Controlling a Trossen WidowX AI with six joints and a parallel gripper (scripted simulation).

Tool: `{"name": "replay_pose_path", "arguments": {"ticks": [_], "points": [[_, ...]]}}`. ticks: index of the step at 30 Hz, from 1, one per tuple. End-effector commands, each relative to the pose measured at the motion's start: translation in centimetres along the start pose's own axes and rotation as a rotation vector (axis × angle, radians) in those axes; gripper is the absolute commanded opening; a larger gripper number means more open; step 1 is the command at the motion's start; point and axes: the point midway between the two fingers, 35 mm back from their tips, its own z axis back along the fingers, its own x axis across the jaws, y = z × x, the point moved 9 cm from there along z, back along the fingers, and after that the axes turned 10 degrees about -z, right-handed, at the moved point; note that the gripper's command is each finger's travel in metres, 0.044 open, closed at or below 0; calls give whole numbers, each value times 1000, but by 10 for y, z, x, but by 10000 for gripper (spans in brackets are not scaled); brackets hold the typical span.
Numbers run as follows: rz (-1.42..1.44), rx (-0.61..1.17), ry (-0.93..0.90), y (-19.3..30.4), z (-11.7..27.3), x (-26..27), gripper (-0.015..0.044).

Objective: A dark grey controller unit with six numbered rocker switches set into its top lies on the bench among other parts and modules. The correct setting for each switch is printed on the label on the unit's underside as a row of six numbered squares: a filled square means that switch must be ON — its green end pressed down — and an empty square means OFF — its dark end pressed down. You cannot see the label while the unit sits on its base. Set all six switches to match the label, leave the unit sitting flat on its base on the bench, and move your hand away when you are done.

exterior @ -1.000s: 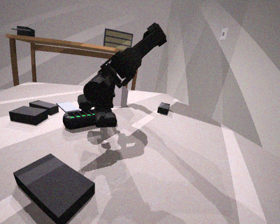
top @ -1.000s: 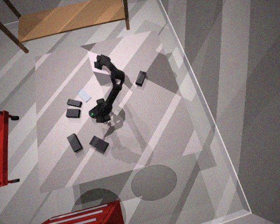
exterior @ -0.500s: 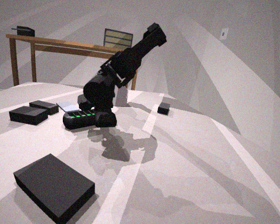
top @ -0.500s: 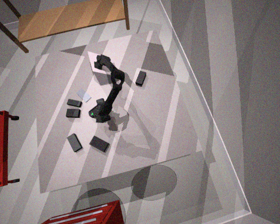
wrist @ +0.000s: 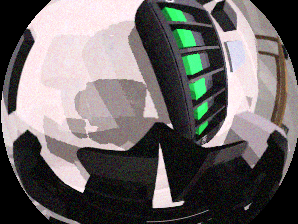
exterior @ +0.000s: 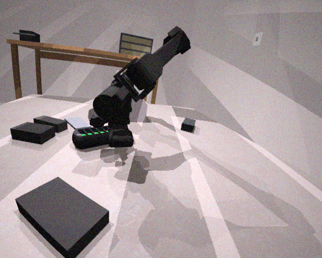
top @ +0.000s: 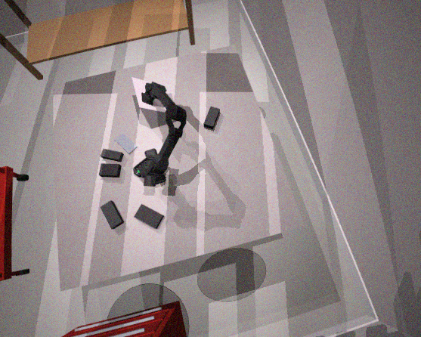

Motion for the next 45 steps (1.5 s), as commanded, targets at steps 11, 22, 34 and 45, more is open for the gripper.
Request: {"name": "replay_pose_path", "arguments": {"ticks": [11,22,34,45], "points": [[2,-11,4,7,58,39,0],[201,92,-266,-102,41,-20,0],[398,79,-569,-159,9,-108,0],[398,79,-568,-159,-1,-104,0]]}}
